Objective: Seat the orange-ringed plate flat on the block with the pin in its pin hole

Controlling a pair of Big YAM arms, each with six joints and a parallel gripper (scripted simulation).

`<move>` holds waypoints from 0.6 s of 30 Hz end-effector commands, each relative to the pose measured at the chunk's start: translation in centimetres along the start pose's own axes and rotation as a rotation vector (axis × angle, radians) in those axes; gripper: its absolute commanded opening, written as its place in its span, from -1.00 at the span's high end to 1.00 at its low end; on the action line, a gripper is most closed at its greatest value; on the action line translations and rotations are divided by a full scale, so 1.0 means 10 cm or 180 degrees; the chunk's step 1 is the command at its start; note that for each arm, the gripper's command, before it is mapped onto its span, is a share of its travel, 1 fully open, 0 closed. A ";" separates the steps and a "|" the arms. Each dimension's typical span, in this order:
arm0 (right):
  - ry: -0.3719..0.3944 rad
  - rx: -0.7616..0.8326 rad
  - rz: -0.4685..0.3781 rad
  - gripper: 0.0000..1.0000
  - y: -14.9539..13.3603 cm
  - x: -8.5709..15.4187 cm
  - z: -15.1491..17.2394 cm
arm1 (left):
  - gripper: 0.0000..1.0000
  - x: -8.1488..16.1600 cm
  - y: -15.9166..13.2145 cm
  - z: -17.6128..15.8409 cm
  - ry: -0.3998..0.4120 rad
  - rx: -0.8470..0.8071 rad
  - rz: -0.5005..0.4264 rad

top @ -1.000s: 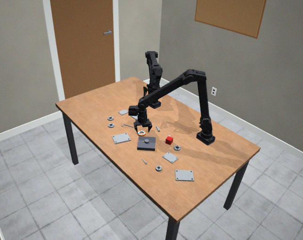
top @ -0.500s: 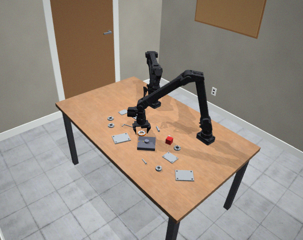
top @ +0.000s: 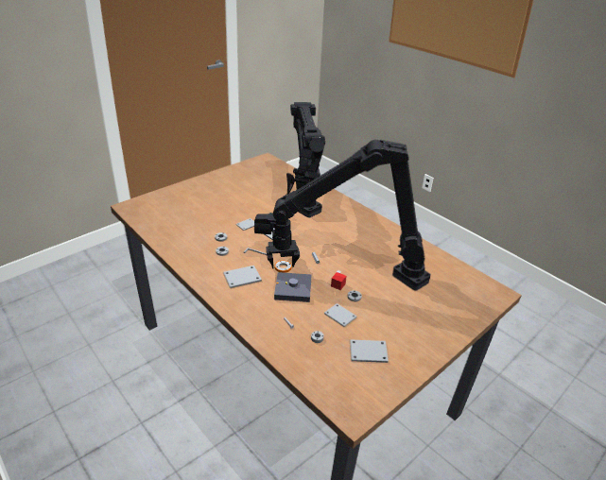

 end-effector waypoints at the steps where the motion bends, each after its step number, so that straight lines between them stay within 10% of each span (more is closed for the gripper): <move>1: 0.0012 -0.0050 -0.0052 -1.00 0.14 0.09 0.02 | -0.52 0.09 0.01 0.11 0.0137 -0.0044 -0.0035; 16: 0.0012 -0.0050 -0.0052 -1.00 0.14 0.09 0.02 | -0.18 0.16 -0.01 0.04 0.0182 -0.0035 -0.0042; 18: 0.0012 -0.0050 -0.0052 -1.00 0.14 0.09 0.02 | 0.27 0.18 -0.01 0.05 0.0201 -0.0035 -0.0046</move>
Point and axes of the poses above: on each arm, the point where the finger pads meet when closed, its own x axis back along the fingers, its own z axis across the jaws, y = z × x, the point moved 9 cm from there along x, back along the fingers, and after that the axes turned 4 degrees about -x, right-handed, at the moved point
